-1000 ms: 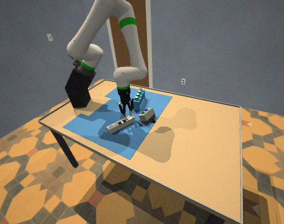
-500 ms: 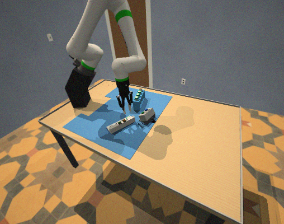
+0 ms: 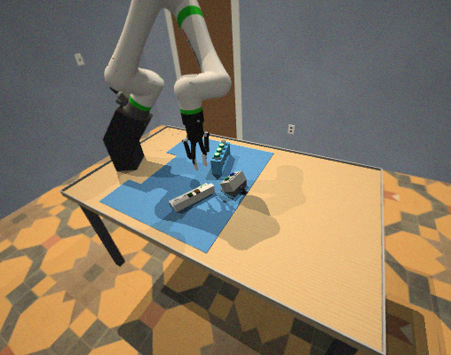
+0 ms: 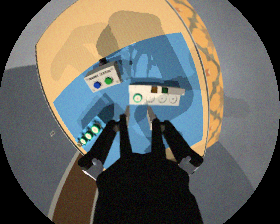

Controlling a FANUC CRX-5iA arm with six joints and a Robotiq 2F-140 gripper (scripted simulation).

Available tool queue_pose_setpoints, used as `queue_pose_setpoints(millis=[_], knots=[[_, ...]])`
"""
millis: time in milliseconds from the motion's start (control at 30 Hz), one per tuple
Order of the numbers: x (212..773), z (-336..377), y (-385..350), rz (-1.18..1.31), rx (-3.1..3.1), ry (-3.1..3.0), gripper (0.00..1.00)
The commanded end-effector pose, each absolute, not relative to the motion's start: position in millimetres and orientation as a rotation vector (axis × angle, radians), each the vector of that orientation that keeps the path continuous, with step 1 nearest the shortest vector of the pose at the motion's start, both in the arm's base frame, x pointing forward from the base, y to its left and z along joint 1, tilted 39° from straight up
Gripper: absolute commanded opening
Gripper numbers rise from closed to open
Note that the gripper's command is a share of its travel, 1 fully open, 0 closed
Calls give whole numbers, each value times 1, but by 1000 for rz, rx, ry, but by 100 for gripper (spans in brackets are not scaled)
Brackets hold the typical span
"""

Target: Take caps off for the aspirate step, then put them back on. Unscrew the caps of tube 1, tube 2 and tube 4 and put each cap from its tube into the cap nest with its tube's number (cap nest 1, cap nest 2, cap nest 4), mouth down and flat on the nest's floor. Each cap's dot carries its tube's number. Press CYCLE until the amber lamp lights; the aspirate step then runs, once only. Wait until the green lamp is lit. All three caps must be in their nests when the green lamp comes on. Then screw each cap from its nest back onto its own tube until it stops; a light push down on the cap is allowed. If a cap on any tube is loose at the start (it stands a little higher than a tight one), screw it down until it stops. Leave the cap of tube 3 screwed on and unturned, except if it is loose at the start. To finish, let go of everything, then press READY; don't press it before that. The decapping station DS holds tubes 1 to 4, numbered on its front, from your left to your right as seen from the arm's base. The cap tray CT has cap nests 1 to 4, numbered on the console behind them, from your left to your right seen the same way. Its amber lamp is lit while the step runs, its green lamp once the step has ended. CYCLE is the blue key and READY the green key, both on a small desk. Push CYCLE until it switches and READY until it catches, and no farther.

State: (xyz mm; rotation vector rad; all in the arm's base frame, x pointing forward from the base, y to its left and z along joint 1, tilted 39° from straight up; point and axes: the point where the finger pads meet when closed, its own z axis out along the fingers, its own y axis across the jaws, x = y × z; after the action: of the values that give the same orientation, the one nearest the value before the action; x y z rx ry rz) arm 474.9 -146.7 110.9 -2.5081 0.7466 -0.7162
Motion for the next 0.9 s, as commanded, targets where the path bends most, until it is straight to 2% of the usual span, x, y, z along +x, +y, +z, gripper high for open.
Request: queue_pose_setpoints(millis=[0, 33, 67, 867], knots=[[471, 117, -149, -716, -2507, 747, 29], [471, 117, -149, -716, -2507, 747, 29], [470, 119, -140, -687, -2460, 846, 35], [461, 143, -44, -293, -1673, 1834, 35]])
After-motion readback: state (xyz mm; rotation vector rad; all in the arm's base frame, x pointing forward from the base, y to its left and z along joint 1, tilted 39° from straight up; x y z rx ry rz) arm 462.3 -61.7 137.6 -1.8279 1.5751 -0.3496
